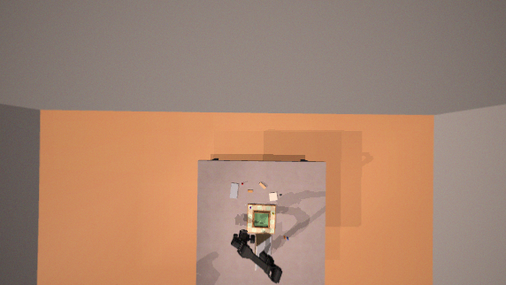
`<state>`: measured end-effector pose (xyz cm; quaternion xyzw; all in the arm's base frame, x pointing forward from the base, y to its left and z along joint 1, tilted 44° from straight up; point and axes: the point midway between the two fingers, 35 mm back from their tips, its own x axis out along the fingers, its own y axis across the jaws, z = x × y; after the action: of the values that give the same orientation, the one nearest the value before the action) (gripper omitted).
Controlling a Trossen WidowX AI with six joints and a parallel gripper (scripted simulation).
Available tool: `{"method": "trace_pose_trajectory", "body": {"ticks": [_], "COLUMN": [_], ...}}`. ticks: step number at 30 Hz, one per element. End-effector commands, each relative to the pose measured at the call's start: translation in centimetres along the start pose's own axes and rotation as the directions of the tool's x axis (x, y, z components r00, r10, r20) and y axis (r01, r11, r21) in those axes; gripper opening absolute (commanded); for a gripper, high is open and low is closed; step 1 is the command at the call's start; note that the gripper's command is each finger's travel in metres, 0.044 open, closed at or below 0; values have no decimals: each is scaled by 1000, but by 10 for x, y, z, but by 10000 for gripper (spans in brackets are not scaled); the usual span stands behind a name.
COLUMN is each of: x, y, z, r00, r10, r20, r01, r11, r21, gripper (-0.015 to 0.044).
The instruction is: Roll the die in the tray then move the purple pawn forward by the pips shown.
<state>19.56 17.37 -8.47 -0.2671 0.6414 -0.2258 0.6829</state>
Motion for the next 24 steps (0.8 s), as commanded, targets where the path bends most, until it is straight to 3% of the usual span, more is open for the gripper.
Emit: {"method": "trace_pose_trajectory", "body": {"ticks": [1,12,24], "x": [0,4,10], "y": [-10,-36,-66], "z": [8,27,43], "r00": [1000,1000,1000], "r10": [3,7,3], "r20": [8,11,14], "r01": [-2,-2,7], "r11": [994,919,748], "r21": [-110,-394,-663], "gripper": [0,0,0]}}
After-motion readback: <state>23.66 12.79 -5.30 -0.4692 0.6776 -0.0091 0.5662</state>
